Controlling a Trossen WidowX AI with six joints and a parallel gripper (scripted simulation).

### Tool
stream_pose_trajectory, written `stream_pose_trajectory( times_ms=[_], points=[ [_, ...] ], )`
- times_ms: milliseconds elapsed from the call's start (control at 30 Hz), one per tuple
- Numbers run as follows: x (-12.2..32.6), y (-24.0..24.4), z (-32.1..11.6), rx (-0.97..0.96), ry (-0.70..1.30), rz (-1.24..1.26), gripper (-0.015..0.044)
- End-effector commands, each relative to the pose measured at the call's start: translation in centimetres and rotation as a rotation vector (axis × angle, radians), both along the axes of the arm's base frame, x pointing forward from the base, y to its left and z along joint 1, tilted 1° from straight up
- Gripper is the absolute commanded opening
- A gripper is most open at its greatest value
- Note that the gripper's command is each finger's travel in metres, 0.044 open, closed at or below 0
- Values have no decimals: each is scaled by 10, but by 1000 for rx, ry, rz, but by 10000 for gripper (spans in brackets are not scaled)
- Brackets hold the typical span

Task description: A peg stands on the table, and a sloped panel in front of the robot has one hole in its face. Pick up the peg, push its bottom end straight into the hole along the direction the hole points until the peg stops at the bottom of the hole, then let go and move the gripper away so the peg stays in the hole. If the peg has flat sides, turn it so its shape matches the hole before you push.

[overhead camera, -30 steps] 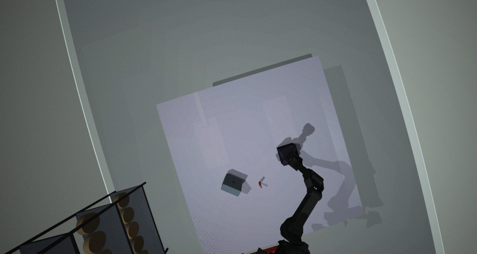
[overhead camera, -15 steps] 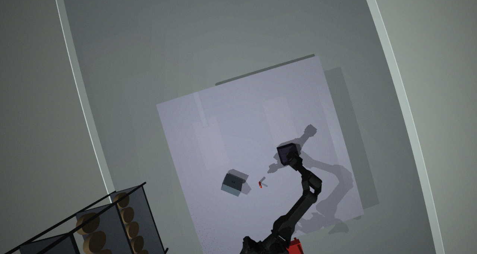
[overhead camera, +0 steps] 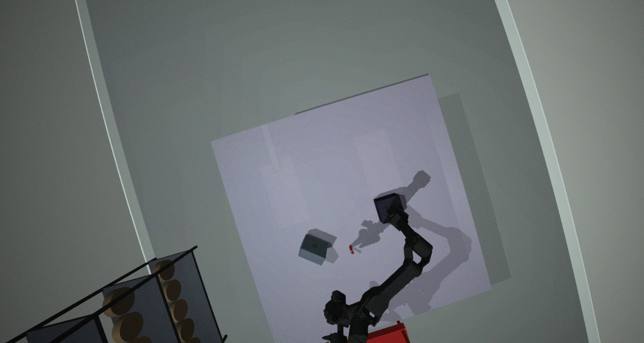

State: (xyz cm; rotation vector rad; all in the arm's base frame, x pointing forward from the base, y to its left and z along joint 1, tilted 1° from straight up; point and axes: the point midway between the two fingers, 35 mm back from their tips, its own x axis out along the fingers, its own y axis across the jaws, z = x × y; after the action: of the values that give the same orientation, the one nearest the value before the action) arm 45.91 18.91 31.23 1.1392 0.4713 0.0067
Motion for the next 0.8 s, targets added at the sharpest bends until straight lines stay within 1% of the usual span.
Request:
stream_pose_trajectory(
  times_ms=[0,400,600,767],
  points=[
    [-12,-4,-57,-78,179,21,440],
    [-68,-27,-162,-230,596,59,440],
    [-107,-44,-202,-297,809,73,440],
    [-142,-60,-227,-346,982,82,440]
  ],
)
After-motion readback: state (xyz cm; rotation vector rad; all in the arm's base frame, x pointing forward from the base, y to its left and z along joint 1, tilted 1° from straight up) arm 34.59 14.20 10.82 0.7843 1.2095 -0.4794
